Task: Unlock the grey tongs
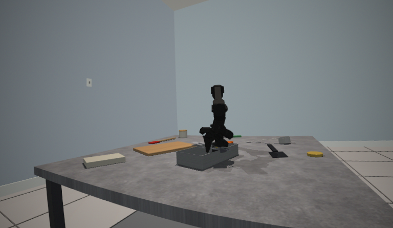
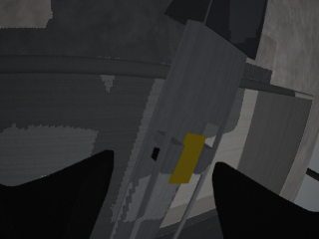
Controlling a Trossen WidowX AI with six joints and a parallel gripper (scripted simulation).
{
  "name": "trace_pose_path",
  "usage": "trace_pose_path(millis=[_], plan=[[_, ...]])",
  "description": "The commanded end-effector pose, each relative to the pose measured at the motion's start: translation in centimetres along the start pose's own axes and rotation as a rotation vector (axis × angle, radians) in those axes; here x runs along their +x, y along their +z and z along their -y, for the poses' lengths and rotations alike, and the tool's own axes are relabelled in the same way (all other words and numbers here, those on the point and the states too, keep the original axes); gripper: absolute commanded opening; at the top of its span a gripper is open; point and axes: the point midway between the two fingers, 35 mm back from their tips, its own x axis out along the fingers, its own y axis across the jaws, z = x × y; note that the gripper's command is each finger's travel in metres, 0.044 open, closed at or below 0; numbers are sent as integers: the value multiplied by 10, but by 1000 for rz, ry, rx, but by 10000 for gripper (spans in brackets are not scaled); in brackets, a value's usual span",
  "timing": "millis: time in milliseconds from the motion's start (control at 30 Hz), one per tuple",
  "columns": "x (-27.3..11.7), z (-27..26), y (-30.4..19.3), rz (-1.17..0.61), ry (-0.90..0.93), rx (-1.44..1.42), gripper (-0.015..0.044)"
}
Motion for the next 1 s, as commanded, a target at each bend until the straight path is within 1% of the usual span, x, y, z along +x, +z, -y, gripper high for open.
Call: trace_pose_path(millis=[0, 33, 700, 867, 933, 967], plan=[[0, 0, 0, 0, 0, 0, 208], [0, 0, 0, 0, 0, 0, 181], [0, 0, 0, 0, 0, 0, 48], [0, 0, 0, 0, 0, 0, -83], [-6, 5, 1, 0, 0, -1, -136], [-11, 8, 1, 0, 1, -1, -150]])
